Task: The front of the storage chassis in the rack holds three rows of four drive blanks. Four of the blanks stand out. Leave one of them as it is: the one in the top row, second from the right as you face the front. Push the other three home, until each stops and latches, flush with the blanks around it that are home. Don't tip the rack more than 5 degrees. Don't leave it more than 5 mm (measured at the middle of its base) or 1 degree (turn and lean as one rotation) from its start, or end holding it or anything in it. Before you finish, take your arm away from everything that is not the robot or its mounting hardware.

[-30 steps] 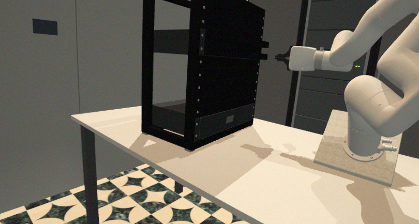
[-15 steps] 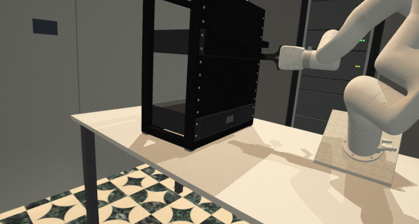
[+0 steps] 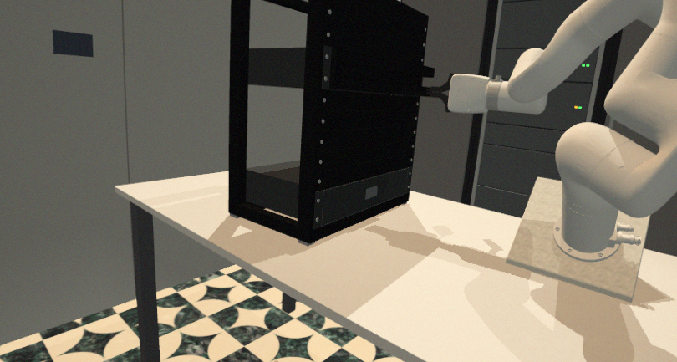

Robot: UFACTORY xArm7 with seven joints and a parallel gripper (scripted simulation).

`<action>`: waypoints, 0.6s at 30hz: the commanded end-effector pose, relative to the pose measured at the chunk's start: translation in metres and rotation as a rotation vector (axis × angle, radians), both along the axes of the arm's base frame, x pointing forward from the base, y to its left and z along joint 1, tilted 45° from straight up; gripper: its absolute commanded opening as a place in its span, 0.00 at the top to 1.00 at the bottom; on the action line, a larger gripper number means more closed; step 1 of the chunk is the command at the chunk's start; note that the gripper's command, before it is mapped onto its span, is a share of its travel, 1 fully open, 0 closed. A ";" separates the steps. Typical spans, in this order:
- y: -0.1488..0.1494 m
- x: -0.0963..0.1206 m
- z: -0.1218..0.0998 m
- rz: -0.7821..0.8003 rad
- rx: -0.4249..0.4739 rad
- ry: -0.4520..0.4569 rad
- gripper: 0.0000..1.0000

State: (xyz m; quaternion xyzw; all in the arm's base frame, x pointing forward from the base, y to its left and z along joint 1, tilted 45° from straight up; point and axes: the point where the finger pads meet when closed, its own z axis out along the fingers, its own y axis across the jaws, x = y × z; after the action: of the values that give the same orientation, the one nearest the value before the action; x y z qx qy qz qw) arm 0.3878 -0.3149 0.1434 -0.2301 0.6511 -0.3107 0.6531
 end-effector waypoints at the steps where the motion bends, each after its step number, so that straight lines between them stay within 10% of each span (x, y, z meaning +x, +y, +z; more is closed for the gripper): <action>1: -0.002 0.005 0.000 -0.001 -0.003 -0.001 1.00; 18: -0.003 0.010 0.001 -0.001 -0.003 -0.001 1.00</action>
State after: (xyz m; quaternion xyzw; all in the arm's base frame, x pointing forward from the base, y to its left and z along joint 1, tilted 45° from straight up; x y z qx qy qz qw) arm 0.3934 -0.3159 0.1427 -0.2301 0.6512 -0.3107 0.6531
